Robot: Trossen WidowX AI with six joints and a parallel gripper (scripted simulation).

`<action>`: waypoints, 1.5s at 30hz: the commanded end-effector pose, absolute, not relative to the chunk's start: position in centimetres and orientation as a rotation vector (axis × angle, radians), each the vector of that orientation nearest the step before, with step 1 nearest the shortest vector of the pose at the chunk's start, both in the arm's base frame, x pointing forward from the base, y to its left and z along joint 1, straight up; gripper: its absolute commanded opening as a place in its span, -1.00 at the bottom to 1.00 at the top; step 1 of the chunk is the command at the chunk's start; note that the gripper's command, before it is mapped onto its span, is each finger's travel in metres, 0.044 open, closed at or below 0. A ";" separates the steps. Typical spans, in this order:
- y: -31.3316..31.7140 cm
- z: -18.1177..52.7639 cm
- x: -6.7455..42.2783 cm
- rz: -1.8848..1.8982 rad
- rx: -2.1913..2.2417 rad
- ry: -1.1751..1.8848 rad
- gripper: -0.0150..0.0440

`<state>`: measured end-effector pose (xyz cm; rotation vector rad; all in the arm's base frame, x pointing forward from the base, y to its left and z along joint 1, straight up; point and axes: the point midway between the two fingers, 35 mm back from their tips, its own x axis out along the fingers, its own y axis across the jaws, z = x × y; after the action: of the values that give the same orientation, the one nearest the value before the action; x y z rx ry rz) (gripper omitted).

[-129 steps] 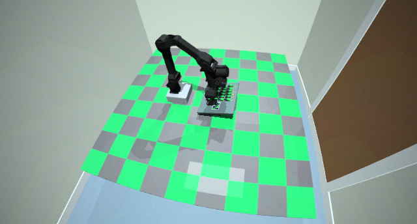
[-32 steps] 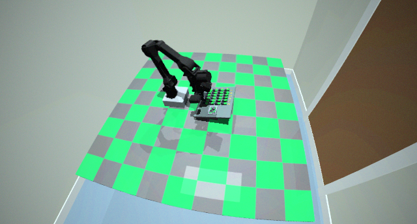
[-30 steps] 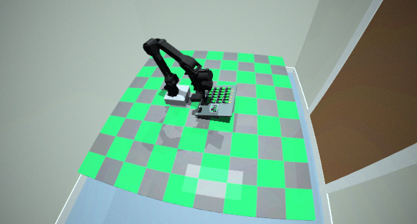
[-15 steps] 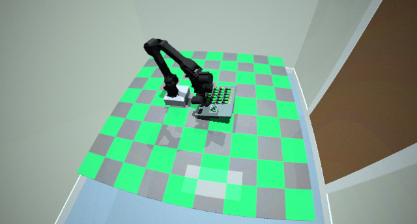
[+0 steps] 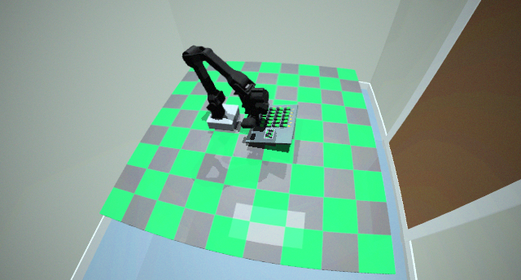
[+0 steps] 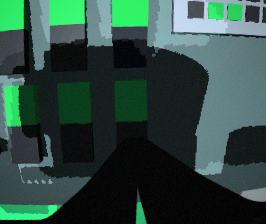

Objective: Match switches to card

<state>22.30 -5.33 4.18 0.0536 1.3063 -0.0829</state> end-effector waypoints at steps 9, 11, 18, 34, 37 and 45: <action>-5.3 4.1 22.3 -0.080 0.055 1.306 -0.49; -5.3 4.1 22.3 -0.080 0.055 1.306 -0.49; -5.3 4.0 22.4 -0.080 0.055 1.306 -0.49; -5.3 3.8 22.4 -0.080 0.055 1.306 -0.49; -5.3 3.7 22.4 -0.080 0.055 1.306 -0.49; -5.3 3.6 22.4 -0.080 0.055 1.306 -0.49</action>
<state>22.39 -5.34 3.73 0.0530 1.3059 -0.0823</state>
